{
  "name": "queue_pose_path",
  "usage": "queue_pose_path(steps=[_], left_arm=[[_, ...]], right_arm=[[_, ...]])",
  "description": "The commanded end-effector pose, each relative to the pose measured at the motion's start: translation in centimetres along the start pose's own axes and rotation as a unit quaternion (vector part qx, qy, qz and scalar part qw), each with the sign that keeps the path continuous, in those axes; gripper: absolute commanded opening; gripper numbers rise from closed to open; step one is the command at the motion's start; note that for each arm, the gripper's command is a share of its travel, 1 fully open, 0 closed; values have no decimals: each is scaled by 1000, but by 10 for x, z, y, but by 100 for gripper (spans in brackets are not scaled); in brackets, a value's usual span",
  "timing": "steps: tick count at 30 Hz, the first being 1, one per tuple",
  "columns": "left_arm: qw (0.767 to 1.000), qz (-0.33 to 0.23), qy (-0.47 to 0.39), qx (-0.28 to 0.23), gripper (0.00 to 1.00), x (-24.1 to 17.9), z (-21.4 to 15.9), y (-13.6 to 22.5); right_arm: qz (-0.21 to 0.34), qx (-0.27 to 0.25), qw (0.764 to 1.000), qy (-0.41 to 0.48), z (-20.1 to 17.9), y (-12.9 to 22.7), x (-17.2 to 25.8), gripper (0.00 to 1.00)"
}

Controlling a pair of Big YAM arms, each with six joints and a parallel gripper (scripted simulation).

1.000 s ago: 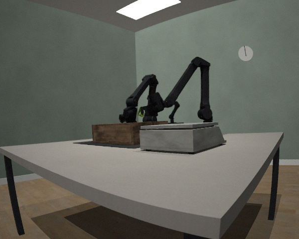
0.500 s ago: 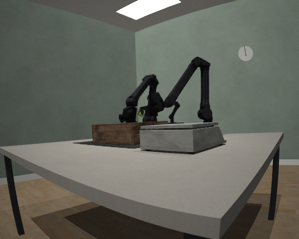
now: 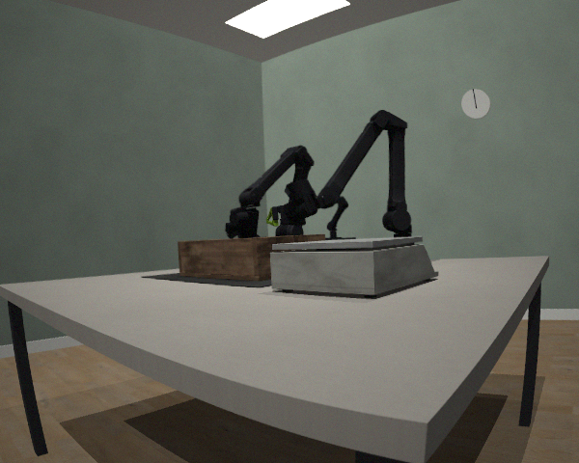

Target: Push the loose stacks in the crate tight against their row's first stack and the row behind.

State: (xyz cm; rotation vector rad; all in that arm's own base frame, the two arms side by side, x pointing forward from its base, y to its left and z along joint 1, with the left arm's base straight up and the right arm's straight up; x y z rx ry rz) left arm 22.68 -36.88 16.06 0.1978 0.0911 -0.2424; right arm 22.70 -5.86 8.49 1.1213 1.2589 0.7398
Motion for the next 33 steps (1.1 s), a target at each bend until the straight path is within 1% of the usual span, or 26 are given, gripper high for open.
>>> queue_pose_path(steps=[1,6,8,15,16,18,20,22,23,25,27,30,33], left_arm=[[1000,-2,-5,-8,100,3,10,-2],[1000,-2,-5,-8,100,3,10,-2],[1000,-2,-5,-8,100,3,10,-2],[1000,-2,-5,-8,100,3,10,-2],[1000,-2,-5,-8,100,3,10,-2],[1000,-2,-5,-8,100,3,10,-2],[1000,1,-16,-10,100,6,22,1],[1000,6,-27,-6,100,8,28,4],[1000,9,-29,-3,100,8,33,7],[999,12,-30,5,100,6,44,14],[999,15,-30,11,100,2,54,20],[999,19,-27,20,100,-3,67,29],[999,22,-24,25,100,-8,76,36]], right_arm=[[12,-36,999,5,20,19,-3,0],[17,-60,998,3,28,45,-2,0],[18,-60,998,0,27,52,-2,0],[21,-60,998,-3,20,101,-3,0],[21,-61,998,-4,20,106,-3,11],[21,-61,998,-4,20,106,-3,11],[20,-68,997,-10,18,111,-3,34],[20,-73,997,-18,12,103,2,57],[23,-86,996,-28,11,103,4,60],[29,-115,992,-50,3,91,14,60],[41,-156,984,-73,-1,87,23,60],[65,-216,969,-99,-8,82,36,60],[89,-262,954,-114,-13,77,46,60]])
Point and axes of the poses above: on each arm, the point where the finger pads meet when closed, its own y axis back along the fingers, its own x axis across the jaws, z = x × y, the point moved 4 cm from there along y, back along the fingers, and after that the axes turned 7 degrees about y, right-handed, at the moved point
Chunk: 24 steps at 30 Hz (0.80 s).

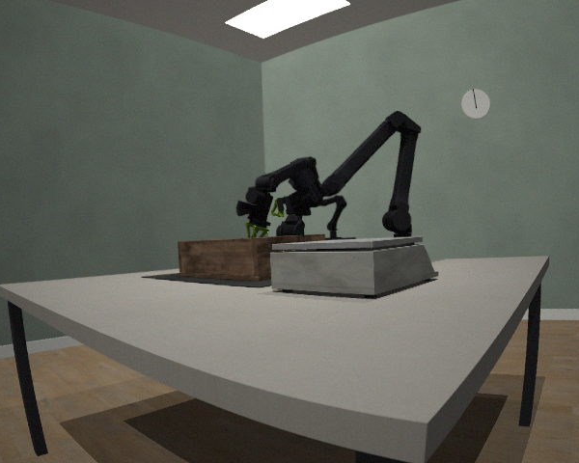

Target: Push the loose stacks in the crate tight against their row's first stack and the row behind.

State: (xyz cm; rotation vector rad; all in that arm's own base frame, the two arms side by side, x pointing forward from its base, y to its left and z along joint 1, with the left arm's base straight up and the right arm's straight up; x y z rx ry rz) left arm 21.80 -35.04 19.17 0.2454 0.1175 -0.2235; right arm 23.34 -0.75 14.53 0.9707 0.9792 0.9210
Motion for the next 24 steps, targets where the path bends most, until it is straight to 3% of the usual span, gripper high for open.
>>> queue_pose_path(steps=[1,10,24], left_arm=[[999,14,-41,3,100,7,50,17],[1000,13,-26,8,100,6,54,20],[999,10,-32,6,100,4,56,18]], right_arm=[[29,-118,990,-69,-5,2,19,60],[62,-181,978,-79,-17,-5,30,60],[63,-187,977,-82,-8,3,30,60]])
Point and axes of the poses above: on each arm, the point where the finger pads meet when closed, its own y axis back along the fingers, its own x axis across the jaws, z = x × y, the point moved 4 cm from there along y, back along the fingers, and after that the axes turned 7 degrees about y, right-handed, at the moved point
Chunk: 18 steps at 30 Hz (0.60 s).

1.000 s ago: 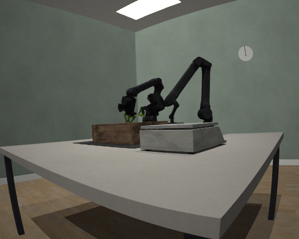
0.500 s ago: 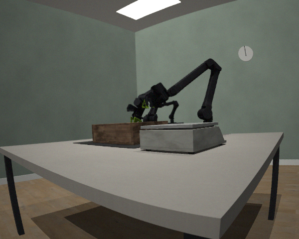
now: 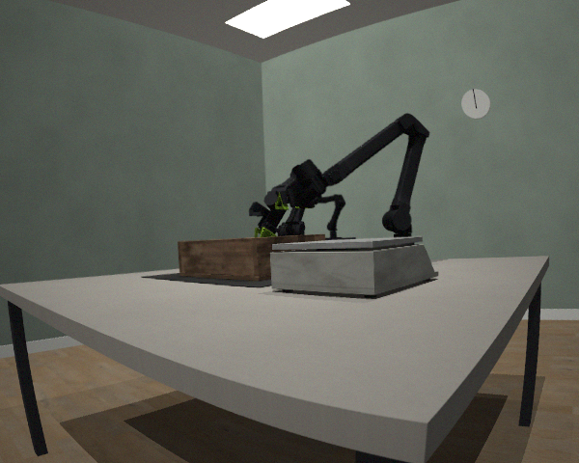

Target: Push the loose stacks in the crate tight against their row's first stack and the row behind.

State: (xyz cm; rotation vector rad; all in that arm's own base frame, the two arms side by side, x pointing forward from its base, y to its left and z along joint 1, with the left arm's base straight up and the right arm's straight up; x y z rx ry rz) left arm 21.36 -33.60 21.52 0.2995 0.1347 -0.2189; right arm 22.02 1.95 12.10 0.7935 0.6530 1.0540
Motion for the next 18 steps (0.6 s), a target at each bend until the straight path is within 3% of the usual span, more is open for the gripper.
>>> queue_pose_path(steps=[1,5,10,12,13,18], left_arm=[[999,9,-43,-20,100,13,38,2],[999,9,-43,-20,100,13,38,2],[999,9,-43,-20,100,13,38,2],[999,9,-43,-20,100,13,38,2],[999,9,-43,-20,100,13,38,2],[999,9,-43,-20,100,13,38,2]], right_arm=[[12,-25,999,-21,20,9,7,60],[12,-25,999,-21,20,9,7,60],[-12,14,995,-101,28,16,4,4],[-12,14,995,-101,28,16,4,4],[-21,27,993,-117,29,17,3,0],[-65,97,976,-186,33,23,-1,0]])
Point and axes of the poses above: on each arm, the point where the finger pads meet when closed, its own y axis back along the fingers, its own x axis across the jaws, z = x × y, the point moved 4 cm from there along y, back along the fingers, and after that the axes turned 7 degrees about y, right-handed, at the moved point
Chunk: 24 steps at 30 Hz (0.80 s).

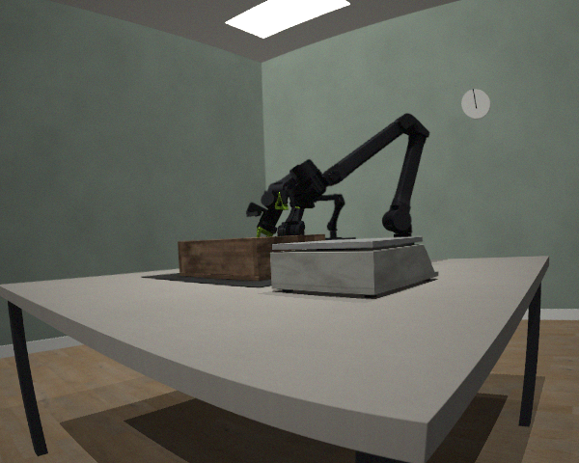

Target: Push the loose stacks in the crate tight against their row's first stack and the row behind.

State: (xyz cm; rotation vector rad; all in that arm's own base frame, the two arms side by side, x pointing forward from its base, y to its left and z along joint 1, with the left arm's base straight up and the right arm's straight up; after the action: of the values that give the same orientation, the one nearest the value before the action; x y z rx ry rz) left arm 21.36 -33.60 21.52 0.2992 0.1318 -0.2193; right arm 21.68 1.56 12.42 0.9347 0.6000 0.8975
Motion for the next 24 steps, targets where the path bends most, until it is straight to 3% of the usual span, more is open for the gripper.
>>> queue_pose_path(steps=[1,9,11,17,21,24], left_arm=[[999,9,-42,-20,100,13,37,2],[999,9,-42,-20,100,13,37,2],[999,9,-42,-20,100,13,37,2],[999,9,-42,-20,100,13,37,2],[999,9,-42,-20,100,13,37,2],[999,9,-42,-20,100,13,37,2]], right_arm=[[-43,60,990,-123,30,25,6,0],[-114,179,951,-225,37,32,-3,0],[-114,179,951,-225,37,32,-3,0],[-162,267,901,-301,42,36,-12,0],[-168,295,887,-314,43,36,-14,0],[-161,294,889,-310,44,35,-12,0]])
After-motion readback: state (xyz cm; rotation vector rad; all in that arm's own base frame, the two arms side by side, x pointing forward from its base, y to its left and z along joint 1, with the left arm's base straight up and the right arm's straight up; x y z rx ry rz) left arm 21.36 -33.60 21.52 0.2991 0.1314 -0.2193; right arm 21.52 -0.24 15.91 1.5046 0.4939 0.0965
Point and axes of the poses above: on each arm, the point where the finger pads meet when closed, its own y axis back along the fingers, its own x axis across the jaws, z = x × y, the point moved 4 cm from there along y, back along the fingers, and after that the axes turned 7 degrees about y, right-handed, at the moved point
